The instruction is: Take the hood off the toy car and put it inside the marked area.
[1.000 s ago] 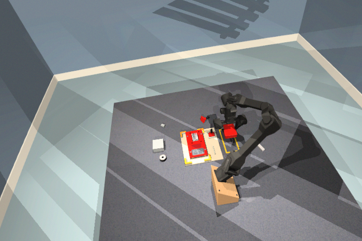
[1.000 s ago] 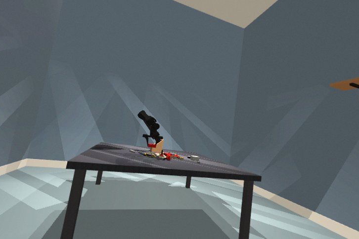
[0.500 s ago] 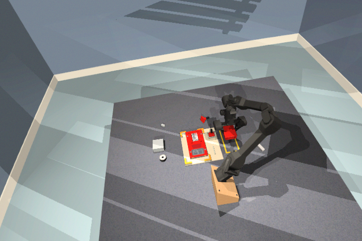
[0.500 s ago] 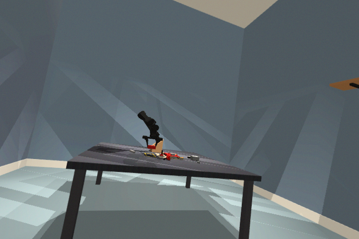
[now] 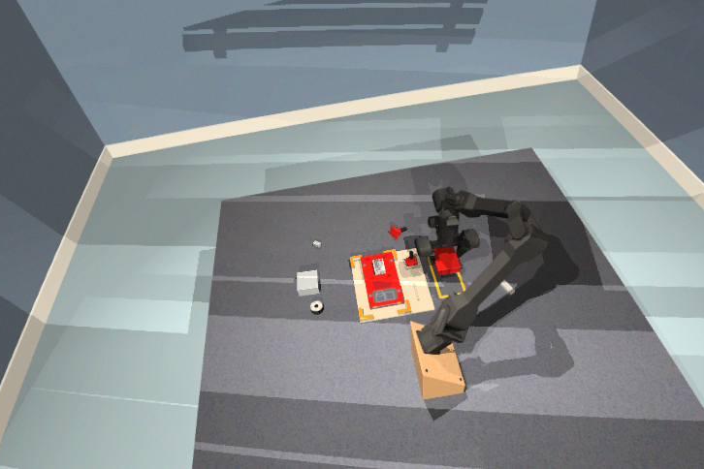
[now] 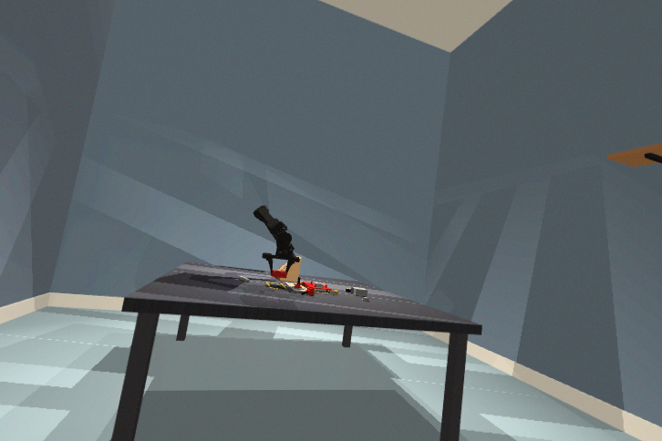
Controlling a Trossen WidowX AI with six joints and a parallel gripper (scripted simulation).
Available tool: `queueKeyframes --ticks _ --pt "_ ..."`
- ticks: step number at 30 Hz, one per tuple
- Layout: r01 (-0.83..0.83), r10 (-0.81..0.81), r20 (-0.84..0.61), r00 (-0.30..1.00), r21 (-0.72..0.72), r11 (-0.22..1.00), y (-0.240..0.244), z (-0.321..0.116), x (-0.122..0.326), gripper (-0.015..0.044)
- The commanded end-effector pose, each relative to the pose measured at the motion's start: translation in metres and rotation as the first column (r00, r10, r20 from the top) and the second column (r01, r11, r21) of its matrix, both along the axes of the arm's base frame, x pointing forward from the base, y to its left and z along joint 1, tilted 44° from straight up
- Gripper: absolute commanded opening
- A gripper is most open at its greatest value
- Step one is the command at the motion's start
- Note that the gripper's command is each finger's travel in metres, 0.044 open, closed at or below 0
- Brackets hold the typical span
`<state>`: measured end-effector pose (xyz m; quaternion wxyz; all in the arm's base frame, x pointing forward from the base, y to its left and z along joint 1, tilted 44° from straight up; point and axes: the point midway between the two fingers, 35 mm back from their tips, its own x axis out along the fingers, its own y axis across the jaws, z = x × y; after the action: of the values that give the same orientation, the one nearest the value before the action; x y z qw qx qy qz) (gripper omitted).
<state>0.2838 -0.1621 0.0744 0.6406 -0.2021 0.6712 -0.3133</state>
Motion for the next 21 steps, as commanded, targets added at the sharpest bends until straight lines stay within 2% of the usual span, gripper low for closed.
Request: queueKeyframes --ticks 1,21 --pt "-0.003 0.003 -0.009 1.000 -0.004 1.000 -0.003 -0.003 -0.002 0.0000" --pt "-0.003 0.003 -0.009 1.000 -0.006 1.000 -0.015 -0.016 -0.005 0.0000"
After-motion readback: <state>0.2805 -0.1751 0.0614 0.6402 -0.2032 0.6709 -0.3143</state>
